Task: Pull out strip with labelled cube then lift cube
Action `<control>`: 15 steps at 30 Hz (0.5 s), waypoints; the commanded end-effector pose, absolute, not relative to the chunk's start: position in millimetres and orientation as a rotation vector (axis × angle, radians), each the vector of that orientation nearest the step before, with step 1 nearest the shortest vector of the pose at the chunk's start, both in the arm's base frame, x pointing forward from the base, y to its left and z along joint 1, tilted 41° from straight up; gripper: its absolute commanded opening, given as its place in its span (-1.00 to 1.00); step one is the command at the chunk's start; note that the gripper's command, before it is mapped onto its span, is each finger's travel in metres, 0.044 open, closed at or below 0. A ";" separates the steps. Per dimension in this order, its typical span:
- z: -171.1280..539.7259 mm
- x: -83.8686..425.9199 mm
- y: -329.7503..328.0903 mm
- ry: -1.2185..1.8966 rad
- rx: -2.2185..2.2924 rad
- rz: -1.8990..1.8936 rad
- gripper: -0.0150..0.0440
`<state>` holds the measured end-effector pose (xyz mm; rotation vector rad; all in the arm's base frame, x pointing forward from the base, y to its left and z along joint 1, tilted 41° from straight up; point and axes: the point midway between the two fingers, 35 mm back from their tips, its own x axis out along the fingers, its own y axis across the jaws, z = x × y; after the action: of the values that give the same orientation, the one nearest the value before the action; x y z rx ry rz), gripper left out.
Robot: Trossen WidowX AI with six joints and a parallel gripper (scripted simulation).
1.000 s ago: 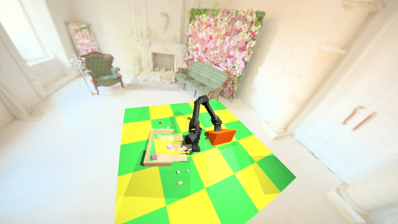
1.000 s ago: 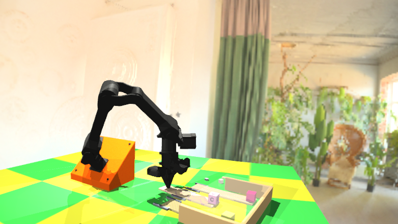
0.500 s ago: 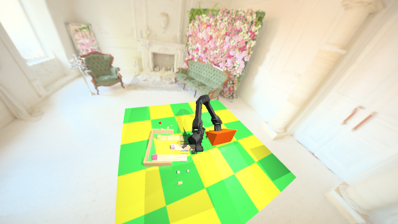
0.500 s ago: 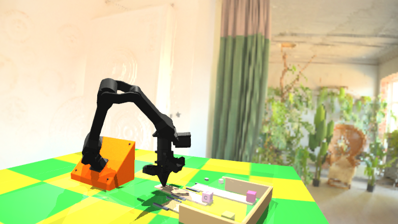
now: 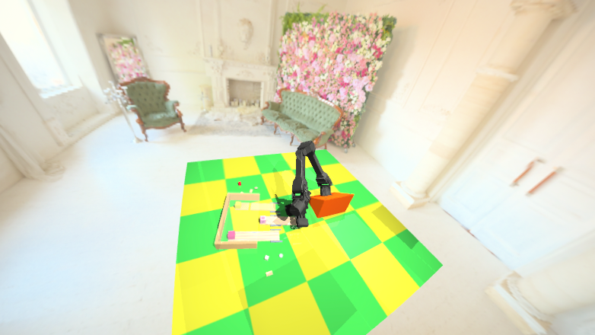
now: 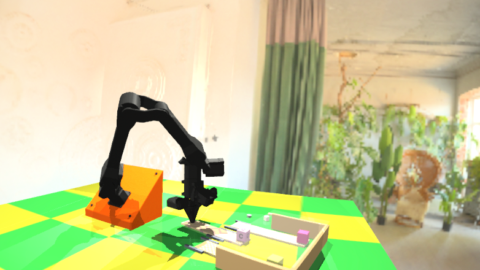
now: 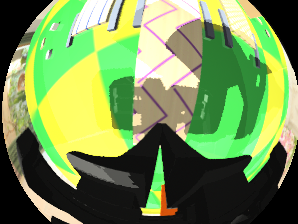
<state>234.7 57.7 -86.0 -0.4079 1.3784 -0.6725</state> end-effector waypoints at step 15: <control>-92.4 205.1 57.0 1.405 -0.412 -0.680 -0.49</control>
<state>214.0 61.4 -90.3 -0.4092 1.3800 -0.6706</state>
